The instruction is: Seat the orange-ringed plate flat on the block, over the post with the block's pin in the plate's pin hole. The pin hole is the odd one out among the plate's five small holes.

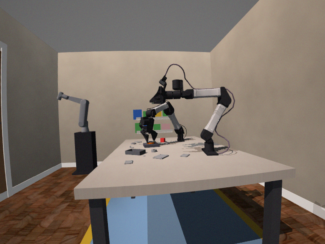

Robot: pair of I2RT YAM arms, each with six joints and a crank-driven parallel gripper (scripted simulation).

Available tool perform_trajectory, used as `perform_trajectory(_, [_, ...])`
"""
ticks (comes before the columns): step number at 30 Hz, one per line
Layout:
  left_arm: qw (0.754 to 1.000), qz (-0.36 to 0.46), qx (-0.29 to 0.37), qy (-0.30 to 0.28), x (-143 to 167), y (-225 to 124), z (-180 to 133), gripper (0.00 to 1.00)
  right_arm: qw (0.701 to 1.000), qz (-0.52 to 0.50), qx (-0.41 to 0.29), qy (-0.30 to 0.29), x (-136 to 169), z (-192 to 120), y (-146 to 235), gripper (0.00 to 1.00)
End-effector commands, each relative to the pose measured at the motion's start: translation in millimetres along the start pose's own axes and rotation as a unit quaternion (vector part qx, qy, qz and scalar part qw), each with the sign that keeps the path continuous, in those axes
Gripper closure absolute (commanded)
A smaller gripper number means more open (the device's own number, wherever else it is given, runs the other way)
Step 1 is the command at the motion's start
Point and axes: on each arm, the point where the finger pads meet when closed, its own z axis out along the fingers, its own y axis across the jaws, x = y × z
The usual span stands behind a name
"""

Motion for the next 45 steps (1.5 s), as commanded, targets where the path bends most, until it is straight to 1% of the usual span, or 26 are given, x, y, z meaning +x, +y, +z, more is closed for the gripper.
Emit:
perform_trajectory(1, [1.0,-0.003,0.003,0.002,2,-2,-6,0.0,1.0,0.004,-0.011,-0.006,-8,-7,5,0.14])
perform_trajectory(14, [1.0,-0.003,0.003,0.002,2,-2,-6,0.0,1.0,0.004,-0.01,-0.006,-7,-6,4,0.14])
perform_trajectory(15, [1.0,-0.003,0.003,0.002,2,-2,-6,0.0,1.0,0.007,-0.019,-0.006,-11,-19,5,0.14])
perform_trajectory(17, [1.0,-0.003,0.003,0.002,2,-2,-6,0.0,1.0,0.005,-0.014,-0.006,-11,-19,3,0.14])
perform_trajectory(18, [1.0,-0.003,0.003,0.002,2,-2,-6,0.0,1.0,0.002,-0.003,-0.007,-9,-12,1,0.14])
perform_trajectory(20, [1.0,-0.003,0.003,0.002,2,-2,-6,0.0,1.0,0.003,-0.007,-0.006,-11,-17,2,0.14])
perform_trajectory(21, [1.0,-0.003,0.003,0.002,2,-2,-6,0.0,1.0,0.002,-0.005,-0.006,-9,-11,3,0.14])
perform_trajectory(26, [1.0,-0.003,0.003,0.002,2,-2,-6,0.0,1.0,0.001,0.0,-0.003,-5,-9,0,0.14])
perform_trajectory(27, [1.0,-0.003,0.003,0.002,2,-2,-6,0.0,1.0,0.004,-0.009,-0.006,-16,-33,-1,0.14])
perform_trajectory(29, [1.0,-0.003,0.003,0.002,2,-2,-6,0.0,1.0,0.002,-0.005,-0.006,-18,-39,-3,0.14])
perform_trajectory(34, [1.0,-0.003,0.003,0.002,2,-2,-6,0.0,1.0,-0.006,0.021,-0.006,-17,-38,-5,0.14])
perform_trajectory(38, [1.0,-0.003,0.003,0.002,2,-2,-6,0.0,1.0,-0.006,0.024,-0.005,-22,-53,-7,0.14])
perform_trajectory(39, [1.0,-0.003,0.003,0.002,2,-2,-6,0.0,1.0,-0.005,0.022,-0.005,-23,-57,-6,0.14])
perform_trajectory(40, [1.0,-0.003,0.003,0.002,2,-2,-6,0.0,1.0,0.0,0.004,-0.005,-21,-52,3,0.14])
perform_trajectory(43, [1.0,-0.003,0.003,0.002,2,-2,-6,0.0,1.0,0.001,0.002,-0.003,-19,-53,-2,0.14])
perform_trajectory(44, [1.0,-0.003,0.003,0.002,2,-2,-6,0.0,1.0,0.007,-0.017,-0.004,-24,-63,1,0.14])
perform_trajectory(45, [1.0,-0.003,0.003,0.002,2,-2,-6,0.0,1.0,0.005,-0.012,-0.004,-23,-59,0,0.14])
